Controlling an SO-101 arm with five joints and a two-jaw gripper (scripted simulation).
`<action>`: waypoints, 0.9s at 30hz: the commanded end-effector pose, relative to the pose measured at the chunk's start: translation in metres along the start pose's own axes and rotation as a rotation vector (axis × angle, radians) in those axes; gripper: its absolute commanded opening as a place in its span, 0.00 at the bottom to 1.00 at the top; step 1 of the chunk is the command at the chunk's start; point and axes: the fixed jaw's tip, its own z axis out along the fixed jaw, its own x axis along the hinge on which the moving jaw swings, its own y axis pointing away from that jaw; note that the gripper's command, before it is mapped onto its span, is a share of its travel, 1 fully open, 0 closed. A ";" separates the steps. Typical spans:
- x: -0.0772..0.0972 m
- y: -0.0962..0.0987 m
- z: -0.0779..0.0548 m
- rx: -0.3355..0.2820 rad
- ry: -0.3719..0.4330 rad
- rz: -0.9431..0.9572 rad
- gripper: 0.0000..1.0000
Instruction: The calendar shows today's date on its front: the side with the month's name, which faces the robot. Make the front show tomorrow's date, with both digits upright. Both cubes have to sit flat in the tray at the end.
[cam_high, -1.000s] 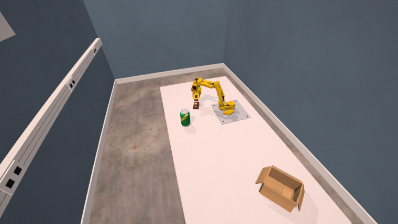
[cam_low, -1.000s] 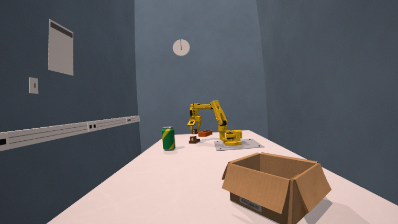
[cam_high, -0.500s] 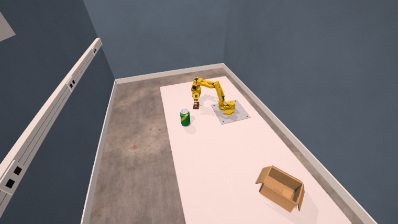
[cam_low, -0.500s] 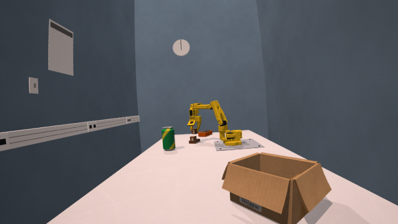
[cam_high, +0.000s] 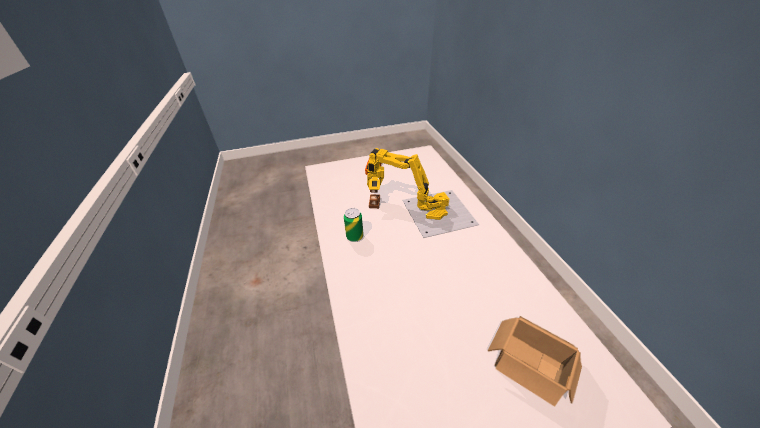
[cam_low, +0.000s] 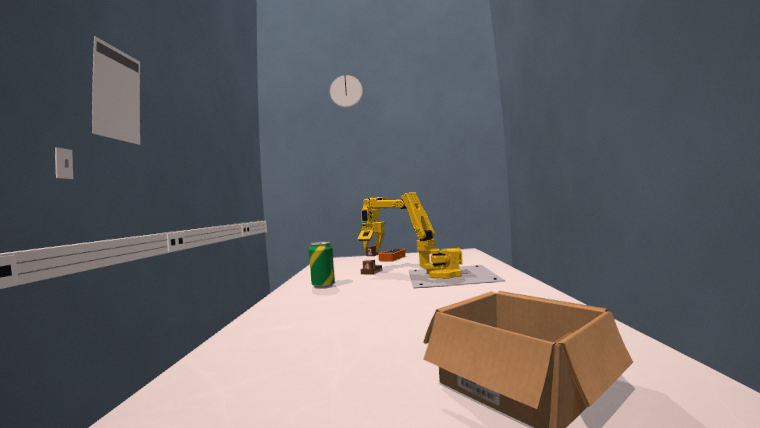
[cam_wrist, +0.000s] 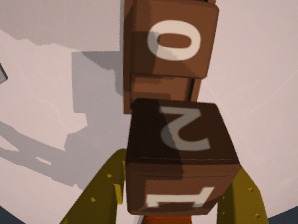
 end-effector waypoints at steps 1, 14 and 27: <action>0.002 0.001 -0.001 0.002 -0.001 0.000 0.00; 0.001 0.002 -0.001 0.002 -0.001 -0.002 0.00; 0.001 0.004 -0.001 0.002 -0.001 -0.002 0.00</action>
